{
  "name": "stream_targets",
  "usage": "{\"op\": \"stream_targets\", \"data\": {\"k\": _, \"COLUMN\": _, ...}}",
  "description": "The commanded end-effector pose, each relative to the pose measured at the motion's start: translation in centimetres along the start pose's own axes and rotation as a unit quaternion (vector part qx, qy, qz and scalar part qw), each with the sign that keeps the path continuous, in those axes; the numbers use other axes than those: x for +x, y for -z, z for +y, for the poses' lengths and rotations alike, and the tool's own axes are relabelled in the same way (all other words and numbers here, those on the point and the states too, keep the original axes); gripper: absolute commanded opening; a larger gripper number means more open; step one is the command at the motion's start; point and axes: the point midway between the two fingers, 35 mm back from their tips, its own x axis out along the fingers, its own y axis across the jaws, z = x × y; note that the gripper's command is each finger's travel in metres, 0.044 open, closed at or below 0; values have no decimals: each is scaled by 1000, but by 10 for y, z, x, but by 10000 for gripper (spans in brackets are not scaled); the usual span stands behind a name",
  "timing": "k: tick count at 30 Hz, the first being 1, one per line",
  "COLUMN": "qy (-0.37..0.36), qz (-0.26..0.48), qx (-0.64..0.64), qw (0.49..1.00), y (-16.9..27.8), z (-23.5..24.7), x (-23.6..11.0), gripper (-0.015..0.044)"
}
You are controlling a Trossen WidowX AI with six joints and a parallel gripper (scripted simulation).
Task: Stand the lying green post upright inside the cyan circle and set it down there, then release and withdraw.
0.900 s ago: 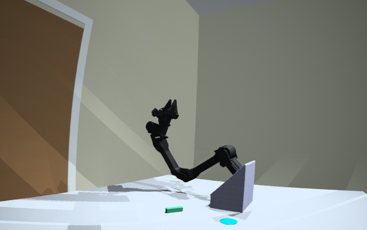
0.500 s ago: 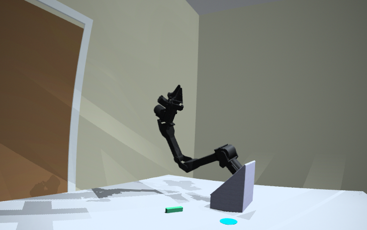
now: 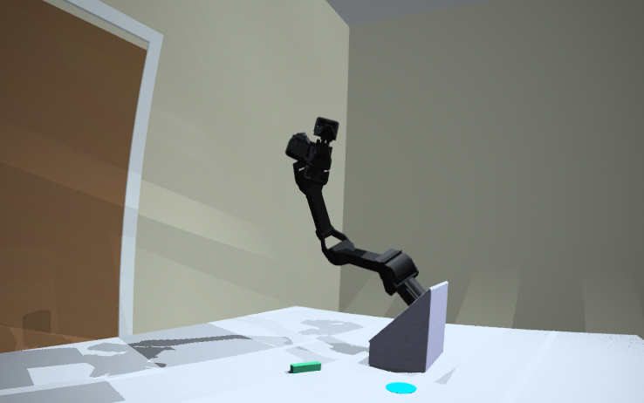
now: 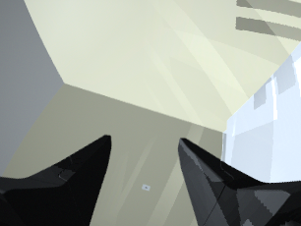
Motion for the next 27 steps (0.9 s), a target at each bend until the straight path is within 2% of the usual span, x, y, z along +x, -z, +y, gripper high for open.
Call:
{"op": "stream_targets", "data": {"k": 1, "qy": 131, "qz": -10, "qx": -16, "qw": 991, "y": -5, "z": -44, "x": 43, "gripper": 233}}
{"op": "stream_targets", "data": {"k": 7, "qy": 292, "qz": -10, "qx": -32, "qw": 956, "y": -13, "z": -113, "x": 80, "gripper": 233}}
{"op": "stream_targets", "data": {"k": 13, "qy": 442, "qz": 10, "qx": -42, "qw": 896, "y": -18, "z": -188, "x": 95, "gripper": 233}}
{"op": "stream_targets", "data": {"k": 20, "qy": 595, "qz": 59, "qx": -46, "qw": 800, "y": -16, "z": -277, "x": 86, "gripper": 233}}
{"op": "stream_targets", "data": {"k": 27, "qy": 713, "qz": 136, "qx": -43, "qw": 686, "y": -3, "z": -356, "x": 54, "gripper": 233}}
